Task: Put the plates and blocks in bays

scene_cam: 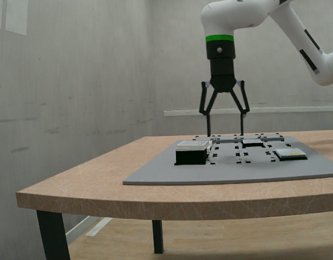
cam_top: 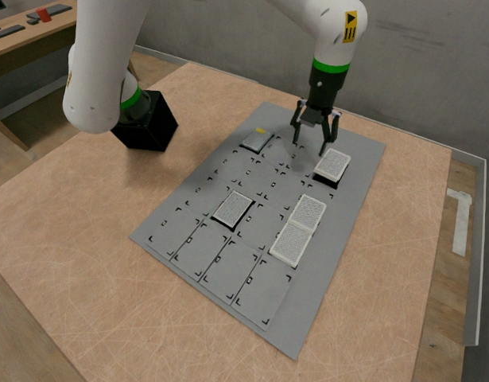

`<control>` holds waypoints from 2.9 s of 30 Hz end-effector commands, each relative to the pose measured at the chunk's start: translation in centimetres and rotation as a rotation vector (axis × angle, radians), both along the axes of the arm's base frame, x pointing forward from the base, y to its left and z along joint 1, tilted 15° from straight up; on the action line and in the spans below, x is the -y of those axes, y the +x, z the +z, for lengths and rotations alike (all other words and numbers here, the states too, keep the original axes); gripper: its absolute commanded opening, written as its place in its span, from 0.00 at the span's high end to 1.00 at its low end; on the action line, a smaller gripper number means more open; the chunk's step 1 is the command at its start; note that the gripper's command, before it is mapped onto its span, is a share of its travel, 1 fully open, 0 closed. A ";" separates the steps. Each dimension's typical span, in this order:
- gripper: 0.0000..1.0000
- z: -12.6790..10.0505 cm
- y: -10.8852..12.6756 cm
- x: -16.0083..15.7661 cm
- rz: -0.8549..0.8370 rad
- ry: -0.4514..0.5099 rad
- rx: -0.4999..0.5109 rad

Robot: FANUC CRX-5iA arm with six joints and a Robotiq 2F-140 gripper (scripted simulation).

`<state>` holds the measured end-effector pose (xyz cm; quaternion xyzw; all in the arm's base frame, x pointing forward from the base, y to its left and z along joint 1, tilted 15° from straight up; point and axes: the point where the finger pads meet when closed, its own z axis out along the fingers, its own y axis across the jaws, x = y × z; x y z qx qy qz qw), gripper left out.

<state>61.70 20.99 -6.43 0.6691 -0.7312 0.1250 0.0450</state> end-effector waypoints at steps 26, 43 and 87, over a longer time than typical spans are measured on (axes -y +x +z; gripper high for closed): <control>0.30 1.2 10.1 0.2 0.000 0.000 0.000; 0.30 0.6 10.2 0.4 0.000 0.000 0.000; 0.30 -1.3 10.4 0.9 0.000 0.000 0.000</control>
